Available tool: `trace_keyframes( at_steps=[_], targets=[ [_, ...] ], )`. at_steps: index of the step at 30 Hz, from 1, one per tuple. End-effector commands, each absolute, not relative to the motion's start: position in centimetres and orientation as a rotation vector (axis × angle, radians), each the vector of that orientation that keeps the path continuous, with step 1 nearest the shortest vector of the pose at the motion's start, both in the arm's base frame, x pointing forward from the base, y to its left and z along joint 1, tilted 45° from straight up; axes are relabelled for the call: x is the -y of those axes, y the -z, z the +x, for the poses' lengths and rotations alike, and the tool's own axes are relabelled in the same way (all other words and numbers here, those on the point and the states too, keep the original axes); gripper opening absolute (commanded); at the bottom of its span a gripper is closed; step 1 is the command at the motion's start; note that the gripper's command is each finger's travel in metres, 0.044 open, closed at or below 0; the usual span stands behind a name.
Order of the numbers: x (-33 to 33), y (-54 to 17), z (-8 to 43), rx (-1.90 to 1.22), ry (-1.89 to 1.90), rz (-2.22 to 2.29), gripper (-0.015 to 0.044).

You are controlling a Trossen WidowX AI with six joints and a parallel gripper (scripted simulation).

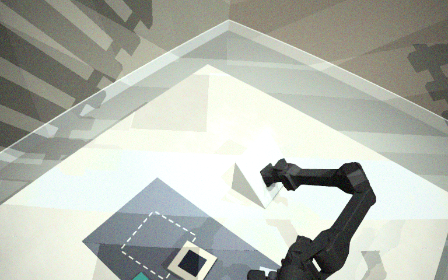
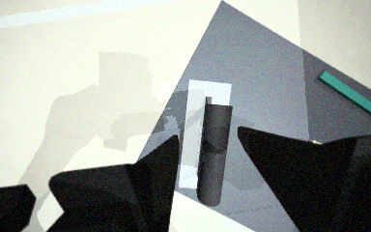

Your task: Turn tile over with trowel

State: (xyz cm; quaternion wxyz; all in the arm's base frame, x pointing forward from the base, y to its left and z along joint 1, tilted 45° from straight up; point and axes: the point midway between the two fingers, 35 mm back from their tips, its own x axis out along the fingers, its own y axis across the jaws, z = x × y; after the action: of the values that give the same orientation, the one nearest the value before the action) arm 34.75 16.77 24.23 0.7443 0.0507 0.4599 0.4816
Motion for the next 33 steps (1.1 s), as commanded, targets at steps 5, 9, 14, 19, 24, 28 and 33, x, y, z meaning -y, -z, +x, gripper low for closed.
trace_keyframes(
  at_steps=[5,9,14,19,24,28,33],
  targets=[
    [-15.3,-22.2,34.0,-1.294,-0.996,0.199,0.0270],
    [-15.0,-21.9,33.8,-1.345,-0.986,0.216,0.0270],
    [-15.2,-21.7,33.8,-1.345,-0.986,0.216,0.0270],
    [-15.8,-21.2,33.8,-1.345,-0.986,0.216,0.0270],
    [-16.4,-20.6,33.7,-1.345,-0.986,0.216,0.0270],
    [-16.8,-20.2,33.7,-1.344,-0.986,0.217,0.0270],
    [-17.4,-19.6,33.6,-1.344,-0.987,0.217,0.0270]
  ],
)
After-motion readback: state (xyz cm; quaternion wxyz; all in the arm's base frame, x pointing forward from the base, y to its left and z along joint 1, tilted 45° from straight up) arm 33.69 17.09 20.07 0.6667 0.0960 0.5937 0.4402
